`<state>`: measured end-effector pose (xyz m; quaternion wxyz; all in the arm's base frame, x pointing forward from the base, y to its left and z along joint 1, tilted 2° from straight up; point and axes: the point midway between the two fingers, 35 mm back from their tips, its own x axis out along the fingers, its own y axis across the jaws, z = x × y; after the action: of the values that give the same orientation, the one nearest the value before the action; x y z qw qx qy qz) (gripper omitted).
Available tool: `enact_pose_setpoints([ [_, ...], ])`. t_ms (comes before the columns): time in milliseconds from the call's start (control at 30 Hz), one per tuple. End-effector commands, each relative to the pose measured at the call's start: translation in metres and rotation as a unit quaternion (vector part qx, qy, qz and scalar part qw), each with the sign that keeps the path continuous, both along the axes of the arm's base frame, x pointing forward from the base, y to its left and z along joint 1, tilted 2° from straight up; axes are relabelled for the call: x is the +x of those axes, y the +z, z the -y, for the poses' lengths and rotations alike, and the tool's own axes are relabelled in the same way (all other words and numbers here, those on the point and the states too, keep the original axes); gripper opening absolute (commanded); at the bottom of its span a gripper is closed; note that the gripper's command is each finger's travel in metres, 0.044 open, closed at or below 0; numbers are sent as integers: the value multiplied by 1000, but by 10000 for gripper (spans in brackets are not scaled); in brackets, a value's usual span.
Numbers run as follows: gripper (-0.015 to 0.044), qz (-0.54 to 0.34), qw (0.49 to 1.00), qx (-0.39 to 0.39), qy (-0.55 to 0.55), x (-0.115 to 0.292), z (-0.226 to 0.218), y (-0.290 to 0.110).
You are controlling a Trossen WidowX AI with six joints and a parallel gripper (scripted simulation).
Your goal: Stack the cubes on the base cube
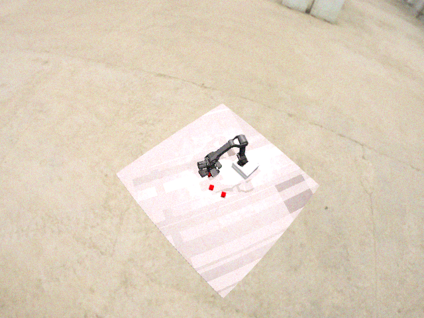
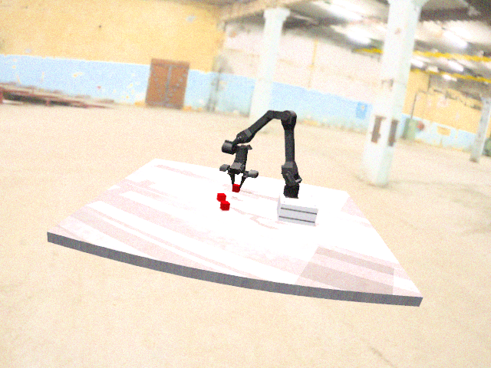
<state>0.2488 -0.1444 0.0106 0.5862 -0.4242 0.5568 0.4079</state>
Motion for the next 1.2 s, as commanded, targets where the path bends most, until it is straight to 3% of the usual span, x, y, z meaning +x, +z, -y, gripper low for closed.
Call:
enact_pose_setpoints([
  [0, 105, 5, 1000, -2, 1, 2, 1, 14],
  [733, 105, 5, 1000, -2, -1, -5, -1, 75],
  [1167, 105, 5, 989, 7, -148, 13, -33, 68],
])
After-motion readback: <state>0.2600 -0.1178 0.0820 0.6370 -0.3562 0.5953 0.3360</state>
